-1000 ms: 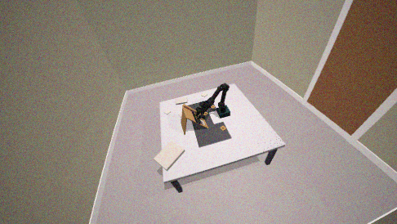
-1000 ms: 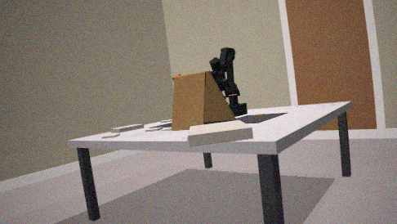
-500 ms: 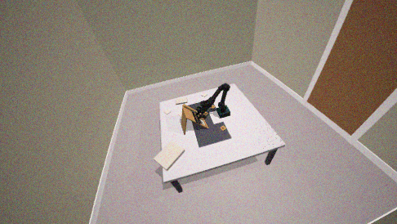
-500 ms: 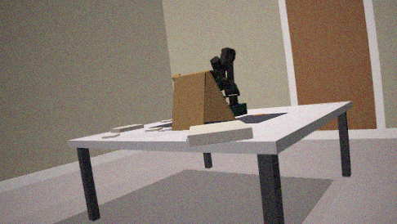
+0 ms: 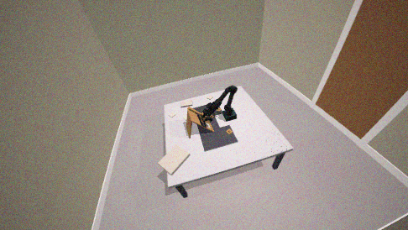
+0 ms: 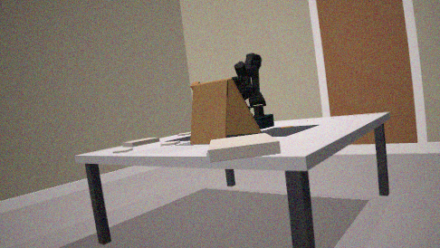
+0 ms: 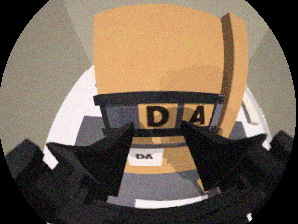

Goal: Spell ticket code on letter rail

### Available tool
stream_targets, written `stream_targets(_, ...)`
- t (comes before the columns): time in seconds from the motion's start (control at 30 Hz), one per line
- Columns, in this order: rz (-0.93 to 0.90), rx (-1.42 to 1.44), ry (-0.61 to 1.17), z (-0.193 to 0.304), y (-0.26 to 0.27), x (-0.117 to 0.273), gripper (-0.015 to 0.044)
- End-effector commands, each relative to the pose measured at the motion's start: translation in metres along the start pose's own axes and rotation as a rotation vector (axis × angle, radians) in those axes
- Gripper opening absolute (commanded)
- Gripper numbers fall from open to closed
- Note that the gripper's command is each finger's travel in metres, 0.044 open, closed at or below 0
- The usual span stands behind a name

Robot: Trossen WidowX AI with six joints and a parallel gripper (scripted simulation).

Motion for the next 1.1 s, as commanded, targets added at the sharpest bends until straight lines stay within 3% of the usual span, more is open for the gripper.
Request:
stream_targets(0.0, 0.002, -0.004, -0.003, 0.000, 0.000, 0.003, 0.0295)
stream_targets(1.07, 0.002, -0.004, -0.002, 0.000, -0.001, 0.022, 0.0295)
Point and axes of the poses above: the point midway between the two fingers, 35 mm back from their tips, its own x axis back along the fingers, its own y axis across the jaws, z = x × y, the point moved 2 cm from there along x, back along the fingers, and after that the axes turned 7 degrees about -x, right-handed, at the moved point
